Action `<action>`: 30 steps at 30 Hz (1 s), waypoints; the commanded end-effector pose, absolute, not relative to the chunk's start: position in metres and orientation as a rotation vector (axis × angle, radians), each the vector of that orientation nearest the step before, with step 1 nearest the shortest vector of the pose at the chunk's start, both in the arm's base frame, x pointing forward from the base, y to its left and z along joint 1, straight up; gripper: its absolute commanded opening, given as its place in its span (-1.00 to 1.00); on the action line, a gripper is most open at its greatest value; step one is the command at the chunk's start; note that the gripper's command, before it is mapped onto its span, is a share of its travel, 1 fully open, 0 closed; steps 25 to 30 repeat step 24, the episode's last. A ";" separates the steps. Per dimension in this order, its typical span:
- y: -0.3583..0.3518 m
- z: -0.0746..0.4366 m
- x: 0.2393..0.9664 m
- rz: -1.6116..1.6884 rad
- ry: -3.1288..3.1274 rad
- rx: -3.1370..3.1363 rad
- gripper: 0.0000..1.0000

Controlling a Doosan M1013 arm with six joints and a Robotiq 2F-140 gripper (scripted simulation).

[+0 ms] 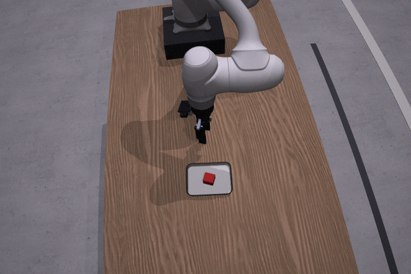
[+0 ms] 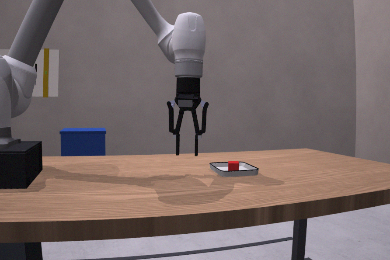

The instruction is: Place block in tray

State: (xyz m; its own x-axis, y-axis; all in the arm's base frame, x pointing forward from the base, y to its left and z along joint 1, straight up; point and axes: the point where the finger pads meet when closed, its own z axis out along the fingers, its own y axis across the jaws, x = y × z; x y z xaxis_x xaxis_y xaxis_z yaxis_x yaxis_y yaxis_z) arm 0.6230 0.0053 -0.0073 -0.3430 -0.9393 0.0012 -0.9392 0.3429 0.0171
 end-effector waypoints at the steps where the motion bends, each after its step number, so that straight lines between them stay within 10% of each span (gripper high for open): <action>1: 0.003 -0.001 0.554 -0.002 -2.579 1.805 -0.18; 30: 0.004 0.001 0.545 0.001 -2.583 1.805 -0.18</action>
